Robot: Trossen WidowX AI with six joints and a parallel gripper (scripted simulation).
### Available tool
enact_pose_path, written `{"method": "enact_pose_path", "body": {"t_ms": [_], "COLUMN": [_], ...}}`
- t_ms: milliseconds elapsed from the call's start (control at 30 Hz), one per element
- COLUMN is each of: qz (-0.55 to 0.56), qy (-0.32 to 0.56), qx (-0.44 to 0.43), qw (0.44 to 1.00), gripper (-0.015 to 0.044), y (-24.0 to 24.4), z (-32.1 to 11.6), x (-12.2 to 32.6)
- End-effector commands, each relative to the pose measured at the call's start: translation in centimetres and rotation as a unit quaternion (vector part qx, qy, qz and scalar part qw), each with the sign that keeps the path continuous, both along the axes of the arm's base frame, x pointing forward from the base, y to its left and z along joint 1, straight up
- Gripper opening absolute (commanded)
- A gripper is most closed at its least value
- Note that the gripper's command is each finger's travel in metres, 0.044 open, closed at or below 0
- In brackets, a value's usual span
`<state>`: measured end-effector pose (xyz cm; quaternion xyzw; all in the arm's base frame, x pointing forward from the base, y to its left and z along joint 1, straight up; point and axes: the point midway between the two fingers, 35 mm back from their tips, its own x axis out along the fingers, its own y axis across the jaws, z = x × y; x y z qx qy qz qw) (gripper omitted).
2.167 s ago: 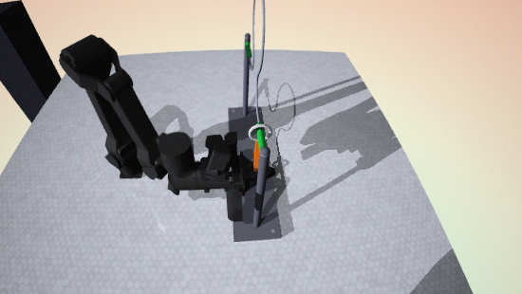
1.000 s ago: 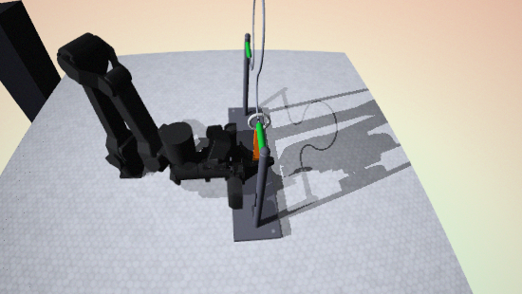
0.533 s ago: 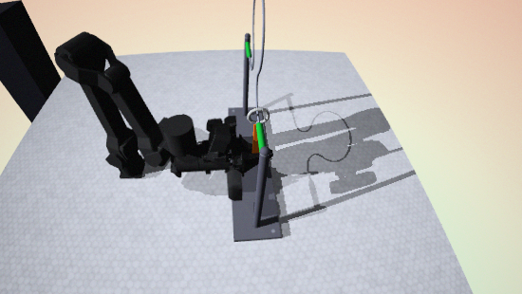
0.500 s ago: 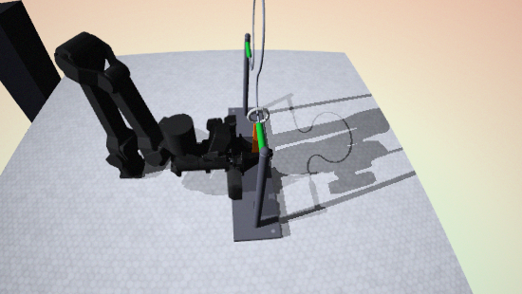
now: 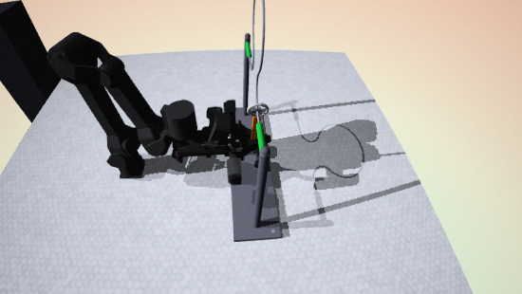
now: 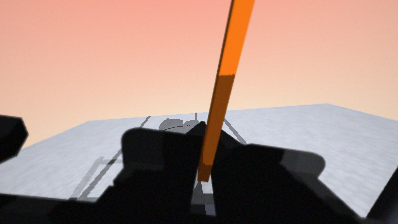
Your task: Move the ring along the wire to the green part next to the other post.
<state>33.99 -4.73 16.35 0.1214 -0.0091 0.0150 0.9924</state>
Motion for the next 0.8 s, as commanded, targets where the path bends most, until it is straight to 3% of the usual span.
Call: {"method": "enact_pose_path", "body": {"t_ms": [0,767], "qz": [0.0,0.05], "qy": [0.001,0.082], "qx": [0.044,0.236], "qw": [0.999,0.967], "gripper": [-0.015,-0.015], "y": [1.3,6.5], "z": [0.3,3.6], "x": [-0.1,-2.1]}}
